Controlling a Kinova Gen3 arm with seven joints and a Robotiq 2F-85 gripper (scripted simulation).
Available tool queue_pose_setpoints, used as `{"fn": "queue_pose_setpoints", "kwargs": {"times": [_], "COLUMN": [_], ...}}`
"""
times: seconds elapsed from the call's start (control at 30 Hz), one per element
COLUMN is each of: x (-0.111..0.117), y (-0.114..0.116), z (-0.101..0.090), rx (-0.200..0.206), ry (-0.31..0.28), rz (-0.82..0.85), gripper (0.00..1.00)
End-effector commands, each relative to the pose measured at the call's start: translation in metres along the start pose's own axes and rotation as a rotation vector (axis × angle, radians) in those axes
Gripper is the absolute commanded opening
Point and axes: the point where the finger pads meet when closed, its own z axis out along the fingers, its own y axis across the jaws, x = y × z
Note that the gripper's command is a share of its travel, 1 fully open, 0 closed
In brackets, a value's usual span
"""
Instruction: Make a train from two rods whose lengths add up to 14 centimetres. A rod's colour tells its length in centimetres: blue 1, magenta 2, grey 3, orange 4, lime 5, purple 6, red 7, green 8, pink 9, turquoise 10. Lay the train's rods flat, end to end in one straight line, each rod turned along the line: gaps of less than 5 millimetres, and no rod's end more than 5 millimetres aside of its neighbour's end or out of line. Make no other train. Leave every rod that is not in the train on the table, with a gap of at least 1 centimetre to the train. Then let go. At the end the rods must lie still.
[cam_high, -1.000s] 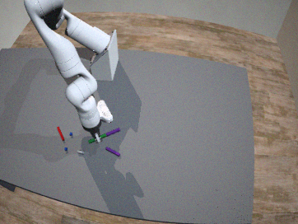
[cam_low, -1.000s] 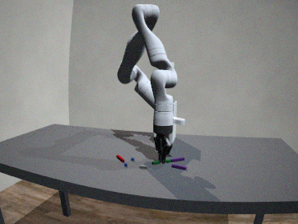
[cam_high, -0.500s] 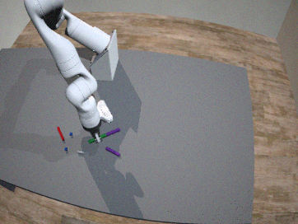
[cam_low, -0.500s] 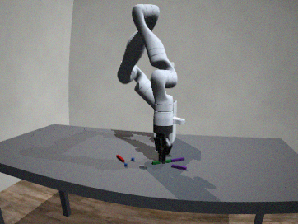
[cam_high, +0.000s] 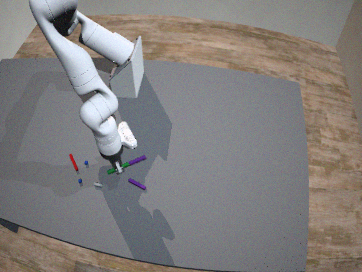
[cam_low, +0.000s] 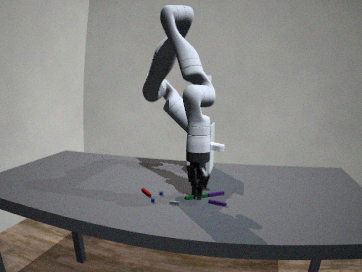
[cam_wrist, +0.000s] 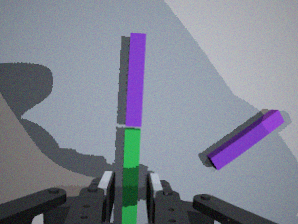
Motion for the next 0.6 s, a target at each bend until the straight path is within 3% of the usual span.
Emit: {"fn": "queue_pose_setpoints", "kwargs": {"times": [0.0, 0.27, 0.57], "x": [0.000, 0.000, 0.000], "y": [0.001, 0.001, 0.001], "z": [-0.001, -0.003, -0.026], "rx": [-0.002, -0.002, -0.002], "ry": [0.000, 0.000, 0.000], "rz": [0.000, 0.000, 0.000], "gripper": [0.24, 0.24, 0.24]}}
